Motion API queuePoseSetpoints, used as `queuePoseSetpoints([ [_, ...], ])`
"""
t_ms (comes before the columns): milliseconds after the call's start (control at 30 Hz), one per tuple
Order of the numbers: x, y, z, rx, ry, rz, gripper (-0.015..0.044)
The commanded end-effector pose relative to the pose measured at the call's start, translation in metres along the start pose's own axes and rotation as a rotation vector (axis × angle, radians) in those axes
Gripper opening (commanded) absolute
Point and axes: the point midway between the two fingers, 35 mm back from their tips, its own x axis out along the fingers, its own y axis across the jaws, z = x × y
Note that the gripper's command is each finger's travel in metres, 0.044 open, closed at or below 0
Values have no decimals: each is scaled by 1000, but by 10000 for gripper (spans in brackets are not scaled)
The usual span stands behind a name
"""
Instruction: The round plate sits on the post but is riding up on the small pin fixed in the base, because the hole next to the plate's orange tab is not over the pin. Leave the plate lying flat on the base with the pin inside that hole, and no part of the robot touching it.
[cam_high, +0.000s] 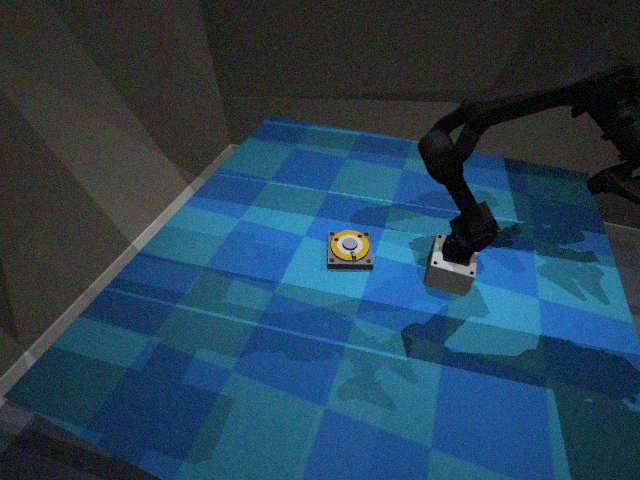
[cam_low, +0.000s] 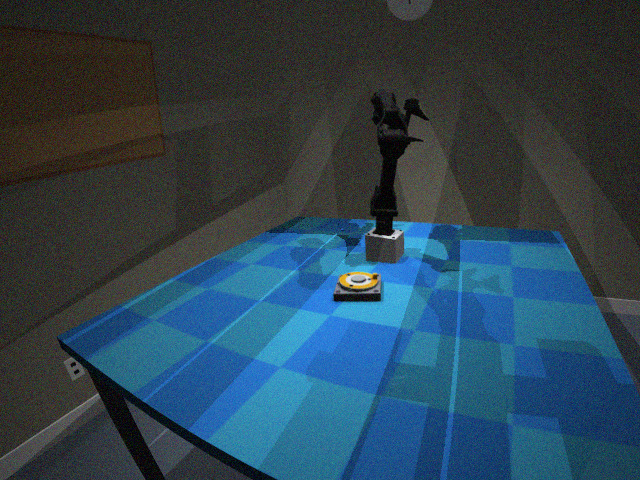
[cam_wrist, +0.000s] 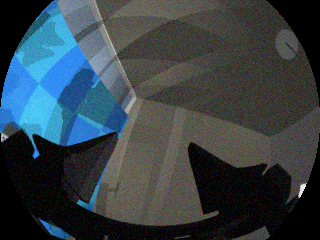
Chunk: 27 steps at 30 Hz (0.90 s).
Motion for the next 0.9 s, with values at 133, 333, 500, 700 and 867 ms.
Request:
queuePoseSetpoints([
  [133,-20,22,50,-31,-205,60,269],
  [333,-62,57,103,-76,-454,153,111],
  [500,-123,101,140,-128,-700,277,0],
  [700,-184,146,150,-210,-892,405,0],
  [867,-232,183,142,-325,-1036,501,0],
])
